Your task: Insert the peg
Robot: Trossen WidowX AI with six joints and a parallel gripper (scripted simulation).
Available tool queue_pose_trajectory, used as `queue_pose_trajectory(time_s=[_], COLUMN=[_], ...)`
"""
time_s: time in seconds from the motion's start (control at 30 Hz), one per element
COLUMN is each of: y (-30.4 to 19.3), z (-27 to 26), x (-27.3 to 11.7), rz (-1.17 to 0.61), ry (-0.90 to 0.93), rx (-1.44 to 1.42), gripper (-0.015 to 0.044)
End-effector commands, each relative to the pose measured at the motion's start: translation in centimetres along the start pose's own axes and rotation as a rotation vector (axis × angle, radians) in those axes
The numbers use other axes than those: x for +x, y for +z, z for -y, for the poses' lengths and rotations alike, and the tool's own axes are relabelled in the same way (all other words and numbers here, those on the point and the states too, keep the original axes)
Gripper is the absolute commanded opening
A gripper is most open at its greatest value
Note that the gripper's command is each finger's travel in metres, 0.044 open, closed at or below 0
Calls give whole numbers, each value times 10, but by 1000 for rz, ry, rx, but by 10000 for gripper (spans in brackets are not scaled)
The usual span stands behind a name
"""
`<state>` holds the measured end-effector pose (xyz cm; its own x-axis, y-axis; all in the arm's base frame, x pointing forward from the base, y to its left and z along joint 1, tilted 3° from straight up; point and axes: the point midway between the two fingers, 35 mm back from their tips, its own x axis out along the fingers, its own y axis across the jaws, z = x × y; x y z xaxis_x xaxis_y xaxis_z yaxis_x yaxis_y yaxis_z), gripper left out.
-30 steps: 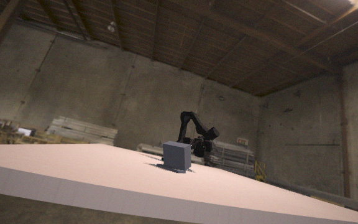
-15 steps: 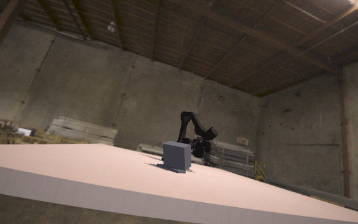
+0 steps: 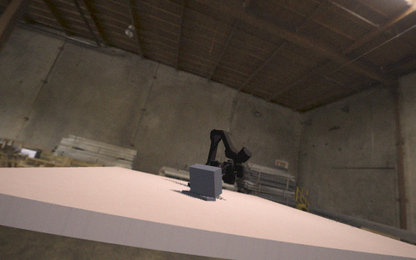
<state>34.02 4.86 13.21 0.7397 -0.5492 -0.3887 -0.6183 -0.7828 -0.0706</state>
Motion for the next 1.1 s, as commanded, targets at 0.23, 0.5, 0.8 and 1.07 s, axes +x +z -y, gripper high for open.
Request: queue_pose_trajectory(time_s=[0.23,0.5,0.8,1.07], y=[1,0,0,1], z=[0,0,0,0], x=[15,14,14,19], rz=[0,-3,-3,-3], ry=[-2,1,1,1], rx=[-4,0,0,0], gripper=[0,0,0,0])
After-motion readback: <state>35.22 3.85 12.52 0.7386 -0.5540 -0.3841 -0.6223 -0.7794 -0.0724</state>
